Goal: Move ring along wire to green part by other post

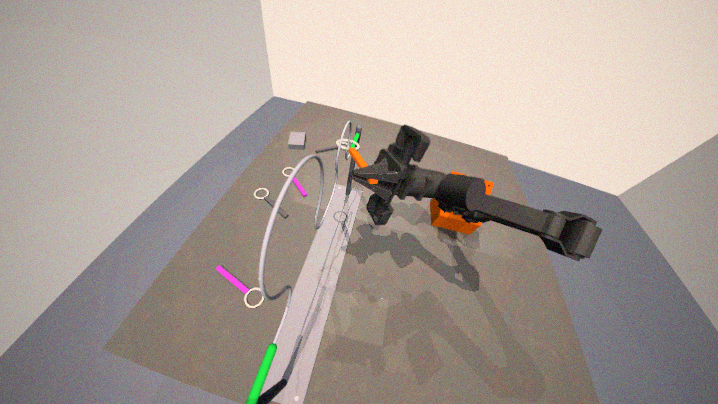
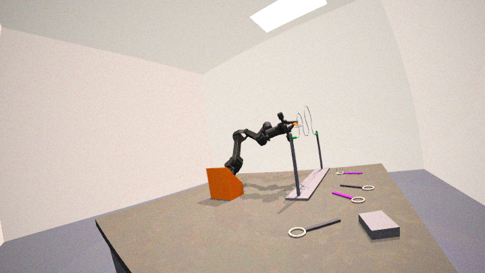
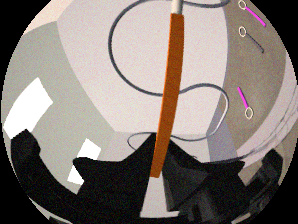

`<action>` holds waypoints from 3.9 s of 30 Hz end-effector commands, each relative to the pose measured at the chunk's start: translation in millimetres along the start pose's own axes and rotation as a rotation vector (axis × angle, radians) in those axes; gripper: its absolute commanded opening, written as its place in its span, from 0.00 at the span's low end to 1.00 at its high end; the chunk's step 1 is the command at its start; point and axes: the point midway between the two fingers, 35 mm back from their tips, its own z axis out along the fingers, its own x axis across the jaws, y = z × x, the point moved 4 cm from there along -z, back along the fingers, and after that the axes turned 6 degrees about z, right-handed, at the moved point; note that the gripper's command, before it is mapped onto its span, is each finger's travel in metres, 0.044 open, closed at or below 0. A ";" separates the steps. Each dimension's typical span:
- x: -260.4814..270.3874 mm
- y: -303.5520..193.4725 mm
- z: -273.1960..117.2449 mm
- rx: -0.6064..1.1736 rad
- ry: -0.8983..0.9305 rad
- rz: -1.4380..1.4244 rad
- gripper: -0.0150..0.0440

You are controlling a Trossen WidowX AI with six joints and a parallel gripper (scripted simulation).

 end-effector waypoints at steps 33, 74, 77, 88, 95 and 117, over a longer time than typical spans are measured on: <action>-72.7 28.1 -21.0 0.035 -0.277 -0.486 0.00; -119.8 92.1 -51.3 0.007 -0.543 -1.076 0.00; -120.7 97.0 -54.1 0.010 -0.562 -1.112 0.00; -122.0 114.9 -64.3 0.023 -0.629 -1.241 0.00; -121.1 126.9 -71.1 0.031 -0.673 -1.326 0.00; -108.7 165.6 -92.3 0.054 -0.799 -1.568 0.00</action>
